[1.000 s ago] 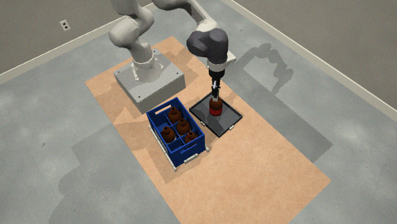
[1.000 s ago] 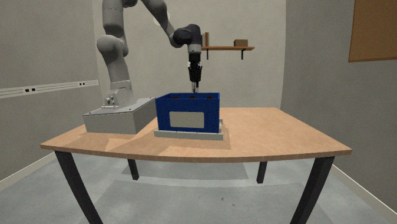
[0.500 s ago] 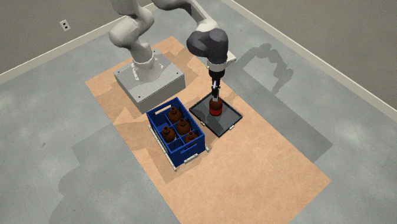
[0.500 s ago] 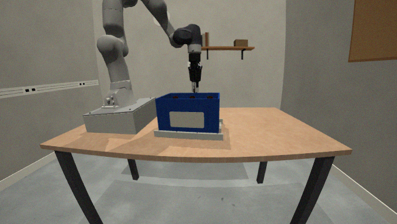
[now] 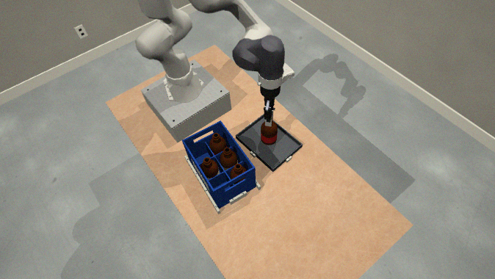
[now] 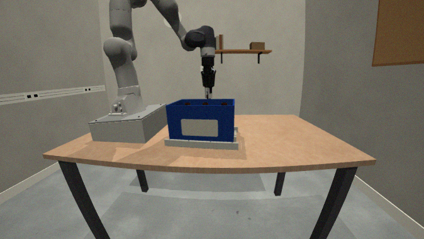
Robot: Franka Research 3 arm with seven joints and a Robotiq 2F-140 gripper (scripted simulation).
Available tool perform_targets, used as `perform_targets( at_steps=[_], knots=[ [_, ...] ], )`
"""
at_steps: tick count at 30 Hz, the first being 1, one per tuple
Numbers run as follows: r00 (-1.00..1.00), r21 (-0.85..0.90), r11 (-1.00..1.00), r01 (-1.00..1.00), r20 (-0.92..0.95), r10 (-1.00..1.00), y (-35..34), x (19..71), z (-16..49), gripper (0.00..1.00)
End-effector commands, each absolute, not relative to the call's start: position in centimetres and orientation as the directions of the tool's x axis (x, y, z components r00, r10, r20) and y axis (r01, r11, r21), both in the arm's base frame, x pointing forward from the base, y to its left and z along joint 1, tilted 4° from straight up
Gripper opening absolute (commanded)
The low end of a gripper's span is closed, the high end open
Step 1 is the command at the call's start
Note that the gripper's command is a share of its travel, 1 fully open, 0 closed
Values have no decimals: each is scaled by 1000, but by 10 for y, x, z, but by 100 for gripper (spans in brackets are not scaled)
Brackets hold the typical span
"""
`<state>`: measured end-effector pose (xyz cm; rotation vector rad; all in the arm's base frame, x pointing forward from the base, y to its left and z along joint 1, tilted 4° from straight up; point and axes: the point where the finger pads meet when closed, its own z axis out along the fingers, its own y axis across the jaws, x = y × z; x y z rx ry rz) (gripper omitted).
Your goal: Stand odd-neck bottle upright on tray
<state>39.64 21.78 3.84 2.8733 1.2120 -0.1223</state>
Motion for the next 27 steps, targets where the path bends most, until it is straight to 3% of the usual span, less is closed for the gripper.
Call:
perform_targets(
  at_steps=[1, 27],
  knots=[
    [696, -8, -698, 716, -75, 714, 217, 399, 39, 10],
    [696, -8, -698, 716, -75, 714, 217, 399, 37, 10]
  ],
)
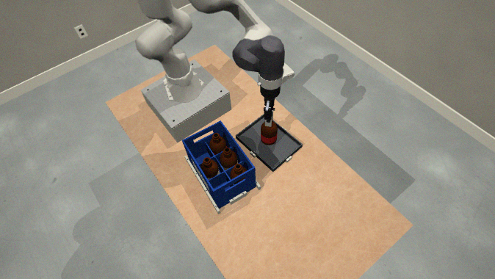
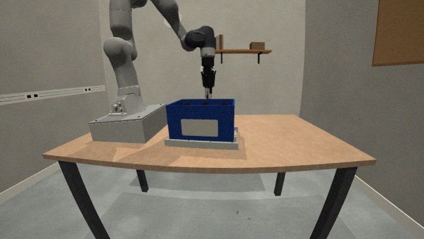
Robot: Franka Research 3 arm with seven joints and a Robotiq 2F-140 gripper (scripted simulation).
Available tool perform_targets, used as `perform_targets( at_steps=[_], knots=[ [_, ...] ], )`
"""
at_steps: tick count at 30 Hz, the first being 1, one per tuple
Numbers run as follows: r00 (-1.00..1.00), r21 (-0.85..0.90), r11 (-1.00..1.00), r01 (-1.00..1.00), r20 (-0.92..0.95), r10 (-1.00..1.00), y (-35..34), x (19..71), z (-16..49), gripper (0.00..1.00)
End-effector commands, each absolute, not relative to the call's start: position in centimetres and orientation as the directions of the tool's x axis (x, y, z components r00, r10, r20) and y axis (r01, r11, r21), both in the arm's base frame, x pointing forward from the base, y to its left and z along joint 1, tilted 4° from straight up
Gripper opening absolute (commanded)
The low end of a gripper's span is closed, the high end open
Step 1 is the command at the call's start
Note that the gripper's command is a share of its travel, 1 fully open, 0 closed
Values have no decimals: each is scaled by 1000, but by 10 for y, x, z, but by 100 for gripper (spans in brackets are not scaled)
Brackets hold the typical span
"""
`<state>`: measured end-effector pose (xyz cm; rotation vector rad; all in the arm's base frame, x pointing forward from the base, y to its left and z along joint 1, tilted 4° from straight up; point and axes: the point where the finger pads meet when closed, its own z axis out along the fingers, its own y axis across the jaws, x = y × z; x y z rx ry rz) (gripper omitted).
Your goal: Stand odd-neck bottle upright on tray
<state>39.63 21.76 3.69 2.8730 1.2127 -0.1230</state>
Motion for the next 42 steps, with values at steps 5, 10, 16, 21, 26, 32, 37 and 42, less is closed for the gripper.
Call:
perform_targets(
  at_steps=[5, 10, 16, 21, 26, 32, 37, 42],
  knots=[
    [696, -8, -698, 716, -75, 714, 216, 399, 35, 10],
    [696, -8, -698, 716, -75, 714, 216, 399, 34, 10],
    [696, -8, -698, 716, -75, 714, 216, 399, 31, 10],
    [696, -8, -698, 716, -75, 714, 215, 399, 29, 10],
    [696, -8, -698, 716, -75, 714, 215, 399, 27, 10],
    [696, -8, -698, 716, -75, 714, 215, 399, 25, 10],
    [696, -8, -698, 716, -75, 714, 215, 399, 23, 10],
    [696, -8, -698, 716, -75, 714, 215, 399, 22, 10]
  ],
)
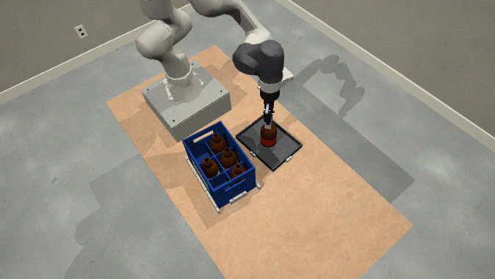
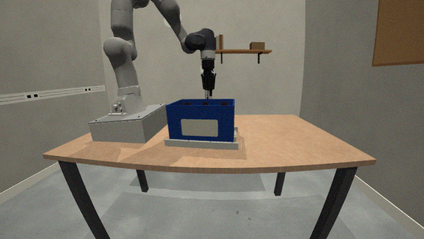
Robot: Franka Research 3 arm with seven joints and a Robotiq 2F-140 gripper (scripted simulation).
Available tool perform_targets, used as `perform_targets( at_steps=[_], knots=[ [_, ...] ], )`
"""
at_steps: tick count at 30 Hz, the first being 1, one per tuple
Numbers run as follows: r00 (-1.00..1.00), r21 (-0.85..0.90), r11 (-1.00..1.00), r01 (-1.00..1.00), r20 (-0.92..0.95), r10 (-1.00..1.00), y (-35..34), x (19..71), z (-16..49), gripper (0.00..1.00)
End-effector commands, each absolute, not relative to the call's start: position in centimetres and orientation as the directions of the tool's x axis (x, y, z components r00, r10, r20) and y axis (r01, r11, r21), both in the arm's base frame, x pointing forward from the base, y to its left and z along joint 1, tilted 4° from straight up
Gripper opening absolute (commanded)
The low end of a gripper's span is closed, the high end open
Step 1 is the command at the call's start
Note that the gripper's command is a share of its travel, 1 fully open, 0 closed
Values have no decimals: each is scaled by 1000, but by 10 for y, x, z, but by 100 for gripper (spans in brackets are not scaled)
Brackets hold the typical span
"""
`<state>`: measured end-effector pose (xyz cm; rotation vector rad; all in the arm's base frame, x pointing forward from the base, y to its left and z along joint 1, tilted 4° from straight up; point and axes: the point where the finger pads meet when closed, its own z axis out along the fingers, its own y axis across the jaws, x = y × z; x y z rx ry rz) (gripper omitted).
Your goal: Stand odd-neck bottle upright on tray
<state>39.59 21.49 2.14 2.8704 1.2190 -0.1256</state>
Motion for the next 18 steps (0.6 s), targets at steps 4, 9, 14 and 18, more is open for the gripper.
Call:
perform_targets(
  at_steps=[4, 9, 14, 18],
  knots=[
    [696, -8, -698, 716, -75, 714, 214, 399, 21, 10],
    [696, -8, -698, 716, -75, 714, 214, 399, 21, 10],
    [696, -8, -698, 716, -75, 714, 214, 399, 20, 10],
    [696, -8, -698, 716, -75, 714, 214, 399, 20, 10]
  ],
)
